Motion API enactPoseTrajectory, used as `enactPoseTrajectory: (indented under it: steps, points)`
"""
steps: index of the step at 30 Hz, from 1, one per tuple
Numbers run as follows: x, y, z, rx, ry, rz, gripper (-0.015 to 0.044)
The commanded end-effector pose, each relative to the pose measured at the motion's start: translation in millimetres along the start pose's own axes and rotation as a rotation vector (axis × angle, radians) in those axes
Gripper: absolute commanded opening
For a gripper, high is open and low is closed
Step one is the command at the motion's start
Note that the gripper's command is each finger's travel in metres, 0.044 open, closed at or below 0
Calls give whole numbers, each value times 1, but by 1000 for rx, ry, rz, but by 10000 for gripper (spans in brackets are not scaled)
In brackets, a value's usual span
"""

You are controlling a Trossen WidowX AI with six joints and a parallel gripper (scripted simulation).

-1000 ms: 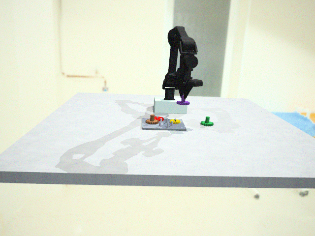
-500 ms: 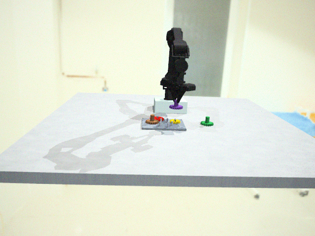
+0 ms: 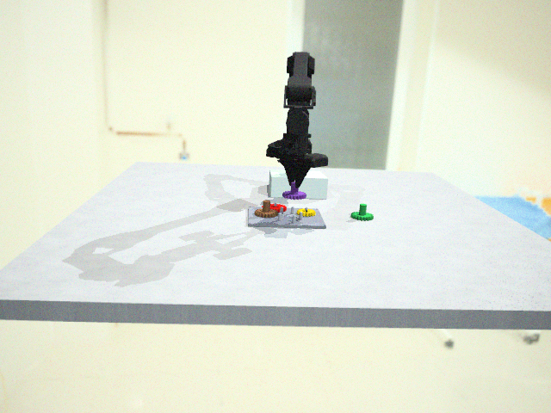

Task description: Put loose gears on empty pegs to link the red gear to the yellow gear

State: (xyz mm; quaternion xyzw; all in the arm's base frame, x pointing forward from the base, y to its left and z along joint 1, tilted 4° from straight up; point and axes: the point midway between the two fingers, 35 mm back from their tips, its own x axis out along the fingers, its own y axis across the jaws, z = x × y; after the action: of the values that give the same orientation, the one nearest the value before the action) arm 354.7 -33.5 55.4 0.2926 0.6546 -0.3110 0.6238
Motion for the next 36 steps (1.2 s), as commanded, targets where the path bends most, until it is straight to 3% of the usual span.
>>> enactPoseTrajectory:
  steps: [1,10,36]
  points:
    - [3,-3,14,-4,-13,3,0]
    - [13,-12,37,-1,-16,3,0]
    - [13,-12,39,-1,-16,3,0]
